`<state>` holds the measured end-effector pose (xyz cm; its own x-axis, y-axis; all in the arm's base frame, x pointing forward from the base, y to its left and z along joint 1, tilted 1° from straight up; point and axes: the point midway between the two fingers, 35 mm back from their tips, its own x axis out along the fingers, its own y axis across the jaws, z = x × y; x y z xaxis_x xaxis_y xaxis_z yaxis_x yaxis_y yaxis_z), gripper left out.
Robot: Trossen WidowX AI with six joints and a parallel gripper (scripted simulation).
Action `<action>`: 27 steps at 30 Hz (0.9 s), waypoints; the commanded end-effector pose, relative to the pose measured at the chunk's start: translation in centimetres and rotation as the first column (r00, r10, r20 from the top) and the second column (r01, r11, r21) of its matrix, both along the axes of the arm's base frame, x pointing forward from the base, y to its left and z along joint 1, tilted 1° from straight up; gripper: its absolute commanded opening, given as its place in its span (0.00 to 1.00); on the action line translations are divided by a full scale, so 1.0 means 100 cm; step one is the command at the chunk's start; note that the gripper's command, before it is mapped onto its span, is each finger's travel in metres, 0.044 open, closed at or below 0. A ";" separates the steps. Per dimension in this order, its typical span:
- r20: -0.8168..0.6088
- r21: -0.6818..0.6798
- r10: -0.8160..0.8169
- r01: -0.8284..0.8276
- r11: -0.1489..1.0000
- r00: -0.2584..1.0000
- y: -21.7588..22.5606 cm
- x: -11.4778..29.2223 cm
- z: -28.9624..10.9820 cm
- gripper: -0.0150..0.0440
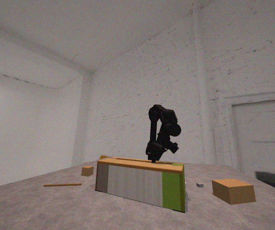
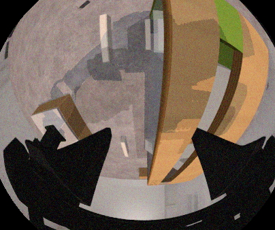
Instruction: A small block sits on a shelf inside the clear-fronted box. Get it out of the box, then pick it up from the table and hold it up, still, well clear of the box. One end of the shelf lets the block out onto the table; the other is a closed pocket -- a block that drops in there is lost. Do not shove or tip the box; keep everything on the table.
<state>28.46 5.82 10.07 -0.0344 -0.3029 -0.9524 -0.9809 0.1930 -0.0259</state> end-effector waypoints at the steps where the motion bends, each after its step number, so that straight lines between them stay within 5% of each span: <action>1: 0.000 -0.003 0.005 -0.005 1.000 1.000 0.000 0.001 -0.007 0.93; 27: 0.000 0.000 0.000 0.000 1.000 1.000 -0.003 0.002 -0.035 0.93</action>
